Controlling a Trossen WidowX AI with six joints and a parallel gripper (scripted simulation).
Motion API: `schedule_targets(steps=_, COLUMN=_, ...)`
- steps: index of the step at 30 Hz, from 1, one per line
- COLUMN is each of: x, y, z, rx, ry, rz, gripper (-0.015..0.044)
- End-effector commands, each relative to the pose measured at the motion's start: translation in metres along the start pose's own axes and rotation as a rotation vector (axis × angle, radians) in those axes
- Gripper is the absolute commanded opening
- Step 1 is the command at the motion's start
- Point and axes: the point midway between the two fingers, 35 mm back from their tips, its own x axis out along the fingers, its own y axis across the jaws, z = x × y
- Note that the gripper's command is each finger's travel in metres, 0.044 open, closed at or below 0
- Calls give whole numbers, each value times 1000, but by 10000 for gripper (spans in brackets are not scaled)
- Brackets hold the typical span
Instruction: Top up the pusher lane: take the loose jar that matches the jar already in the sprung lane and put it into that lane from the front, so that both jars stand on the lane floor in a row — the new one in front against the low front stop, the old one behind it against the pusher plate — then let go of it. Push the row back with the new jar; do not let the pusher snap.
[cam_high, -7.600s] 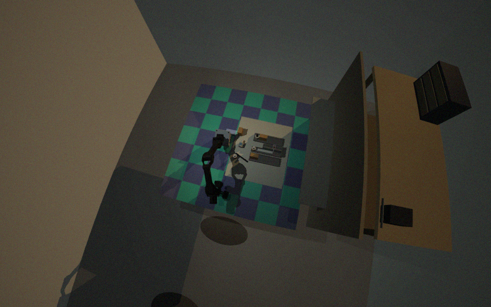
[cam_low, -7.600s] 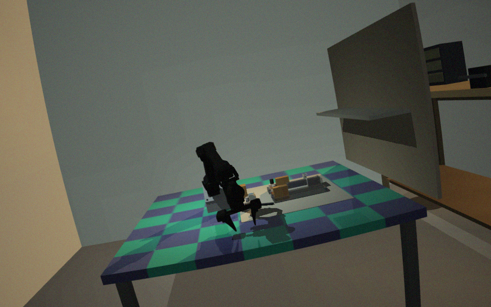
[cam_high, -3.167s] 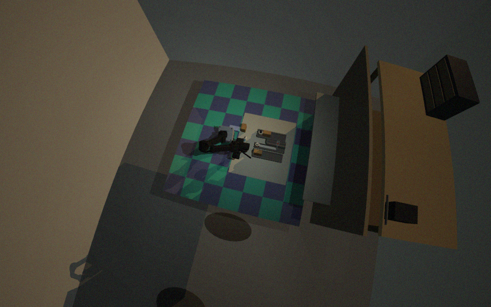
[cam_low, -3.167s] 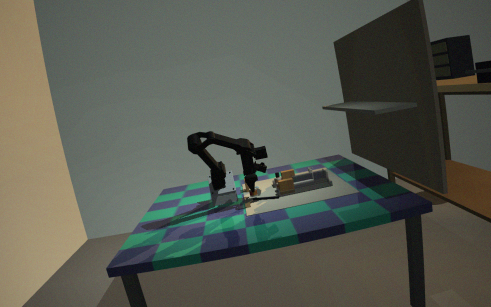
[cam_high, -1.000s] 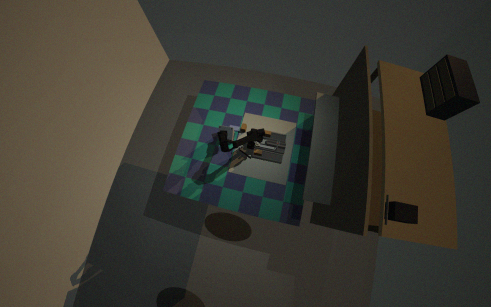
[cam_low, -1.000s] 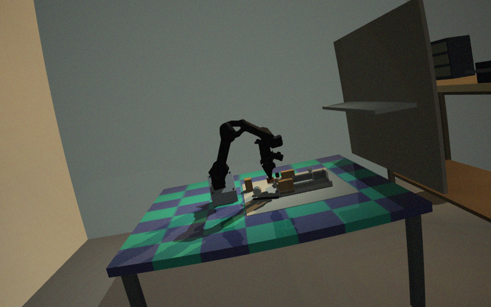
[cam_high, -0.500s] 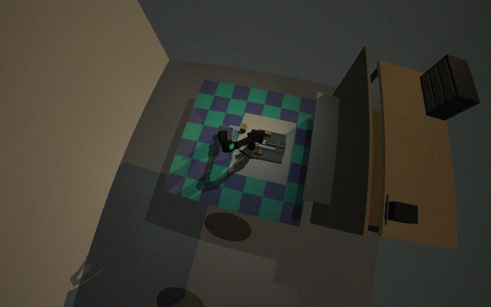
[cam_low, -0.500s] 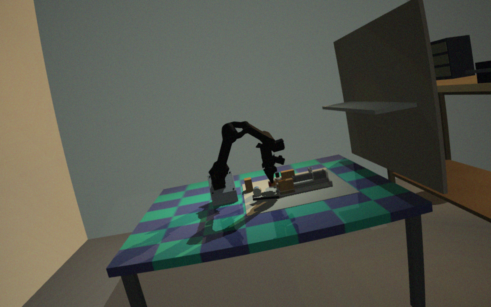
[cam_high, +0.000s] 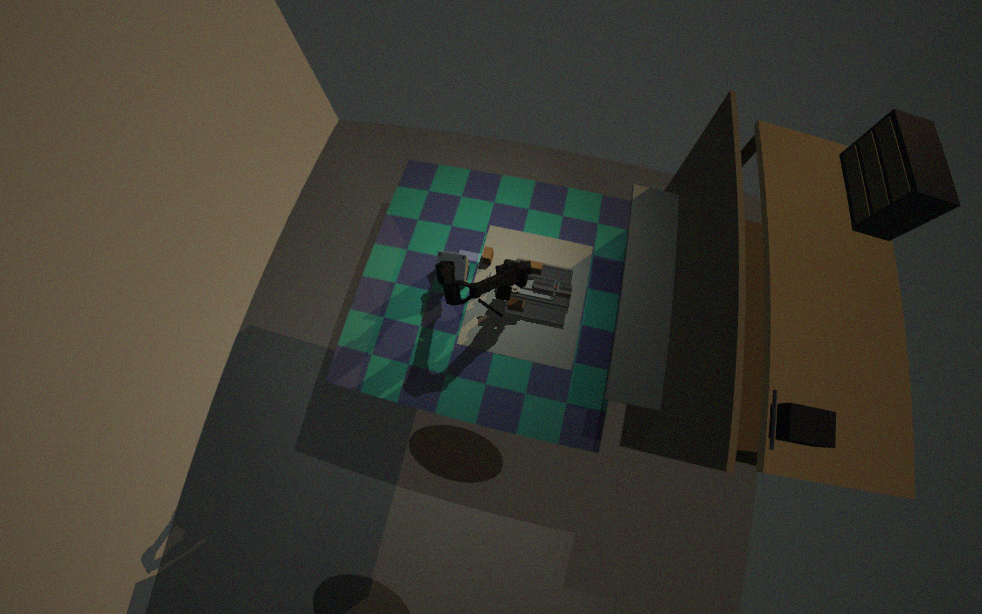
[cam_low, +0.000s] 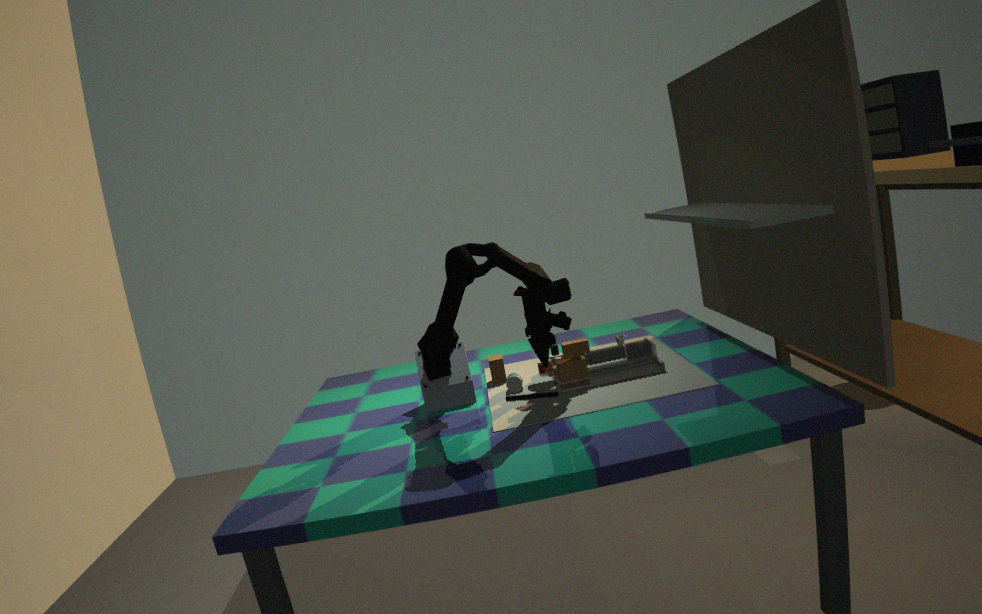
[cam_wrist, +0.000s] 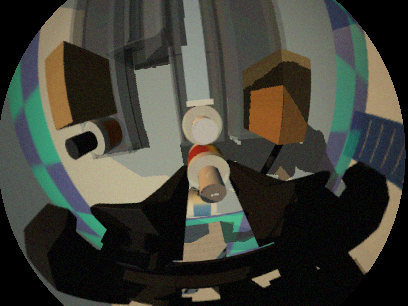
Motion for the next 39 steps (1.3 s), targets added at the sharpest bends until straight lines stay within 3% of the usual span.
schedule_targets(steps=1, x=0, y=0, z=4, rx=-2, ry=-2, rz=-2, gripper=0)
schedule_targets(steps=39, x=0, y=0, z=23, rx=-2, ry=-3, rz=-2, gripper=0)
